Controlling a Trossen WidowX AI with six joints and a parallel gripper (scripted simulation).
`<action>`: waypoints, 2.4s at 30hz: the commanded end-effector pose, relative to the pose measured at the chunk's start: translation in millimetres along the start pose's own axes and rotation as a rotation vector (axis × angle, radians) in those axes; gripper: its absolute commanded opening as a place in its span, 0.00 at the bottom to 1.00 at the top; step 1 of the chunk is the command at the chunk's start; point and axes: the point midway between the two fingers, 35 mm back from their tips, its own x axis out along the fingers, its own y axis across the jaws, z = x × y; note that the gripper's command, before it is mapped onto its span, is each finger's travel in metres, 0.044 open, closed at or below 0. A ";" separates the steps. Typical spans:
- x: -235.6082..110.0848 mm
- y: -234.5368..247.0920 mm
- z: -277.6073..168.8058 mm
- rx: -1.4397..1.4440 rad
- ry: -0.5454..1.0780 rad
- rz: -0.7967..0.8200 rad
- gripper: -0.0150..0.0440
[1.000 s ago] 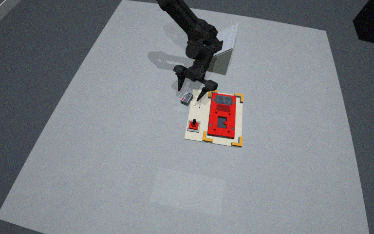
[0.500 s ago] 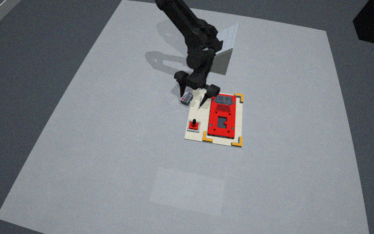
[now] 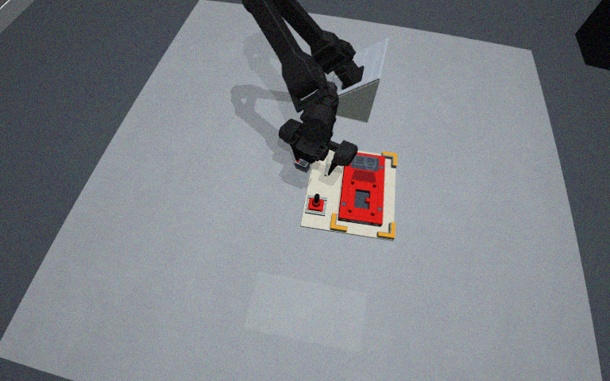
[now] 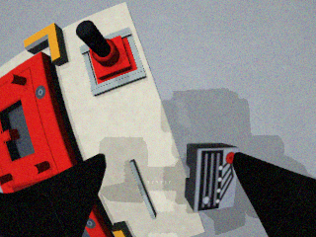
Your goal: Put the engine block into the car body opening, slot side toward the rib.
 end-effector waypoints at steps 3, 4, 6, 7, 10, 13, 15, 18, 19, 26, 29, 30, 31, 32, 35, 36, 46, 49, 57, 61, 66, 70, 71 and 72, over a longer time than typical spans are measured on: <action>-29.6 -25.6 2.5 0.012 0.258 -0.041 1.00; -30.5 -26.4 2.5 0.012 0.263 -0.043 1.00; -30.5 -26.4 2.5 0.012 0.263 -0.043 1.00; -30.5 -26.4 2.5 0.012 0.263 -0.043 1.00; -30.5 -26.4 2.5 0.012 0.263 -0.043 1.00; -30.8 -27.5 1.6 0.012 0.263 -0.043 1.00; -31.8 -31.2 -1.6 0.012 0.263 -0.043 1.00; -27.7 -31.4 -2.8 0.012 0.263 -0.043 1.00; -24.2 -31.6 -3.7 0.012 0.263 -0.043 1.00; -10.3 -32.1 -7.3 0.012 0.263 -0.044 1.00; -5.5 -32.2 -8.4 0.012 0.263 -0.043 1.00; -3.9 -32.2 -8.8 0.012 0.263 -0.043 1.00; -2.3 -32.3 -9.2 0.012 0.263 -0.043 1.00; -0.7 -32.4 -9.6 0.012 0.263 -0.043 1.00; 4.0 -32.6 -10.9 0.012 0.263 -0.044 1.00; 5.6 -32.7 -11.3 0.012 0.263 -0.044 1.00; 18.5 -33.8 -15.4 0.011 0.263 -0.045 1.00; 18.5 -33.8 -15.4 0.011 0.263 -0.045 0.87; 18.5 -33.8 -15.4 0.011 0.263 -0.045 0.54; 18.5 -33.8 -15.4 0.011 0.263 -0.045 0.50; 18.5 -33.8 -15.4 0.011 0.263 -0.045 0.41; 12.3 -32.2 -12.0 0.012 0.263 -0.042 0.25; 9.8 -31.6 -10.7 0.012 0.263 -0.041 0.25; 7.2 -31.0 -9.4 0.012 0.263 -0.040 0.25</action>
